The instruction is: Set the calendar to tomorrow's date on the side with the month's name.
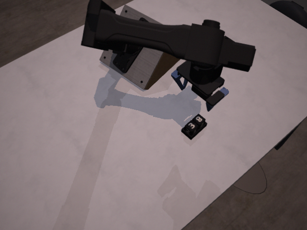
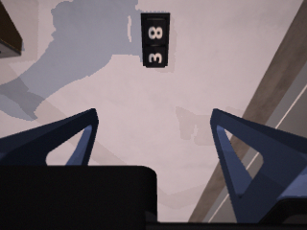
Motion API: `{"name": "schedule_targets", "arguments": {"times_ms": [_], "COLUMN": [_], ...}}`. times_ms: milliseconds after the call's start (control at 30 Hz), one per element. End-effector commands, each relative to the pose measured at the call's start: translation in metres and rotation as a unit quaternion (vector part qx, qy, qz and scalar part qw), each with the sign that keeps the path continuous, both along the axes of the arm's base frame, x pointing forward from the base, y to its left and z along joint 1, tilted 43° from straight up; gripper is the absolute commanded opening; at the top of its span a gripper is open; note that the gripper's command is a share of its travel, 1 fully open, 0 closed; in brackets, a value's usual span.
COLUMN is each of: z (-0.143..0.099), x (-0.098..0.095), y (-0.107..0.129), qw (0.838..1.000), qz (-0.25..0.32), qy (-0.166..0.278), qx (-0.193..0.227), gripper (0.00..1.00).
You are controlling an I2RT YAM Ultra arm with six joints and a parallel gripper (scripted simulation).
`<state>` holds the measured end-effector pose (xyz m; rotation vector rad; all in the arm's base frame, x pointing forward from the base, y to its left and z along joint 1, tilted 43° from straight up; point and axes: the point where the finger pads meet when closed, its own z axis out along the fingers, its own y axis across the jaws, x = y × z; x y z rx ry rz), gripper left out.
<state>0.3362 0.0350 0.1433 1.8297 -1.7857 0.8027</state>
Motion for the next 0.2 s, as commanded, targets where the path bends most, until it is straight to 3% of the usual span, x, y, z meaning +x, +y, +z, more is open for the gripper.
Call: {"name": "schedule_targets", "arguments": {"times_ms": [0, 167], "z": [0.002, 0.002], "x": [0.0001, 0.0001], "y": [0.0071, 0.0071], "qw": [1.0, 1.0], "qz": [0.008, 0.008], "qy": [-0.004, -0.004], "qx": [0.004, 0.004], "gripper": [1.0, 1.0]}}
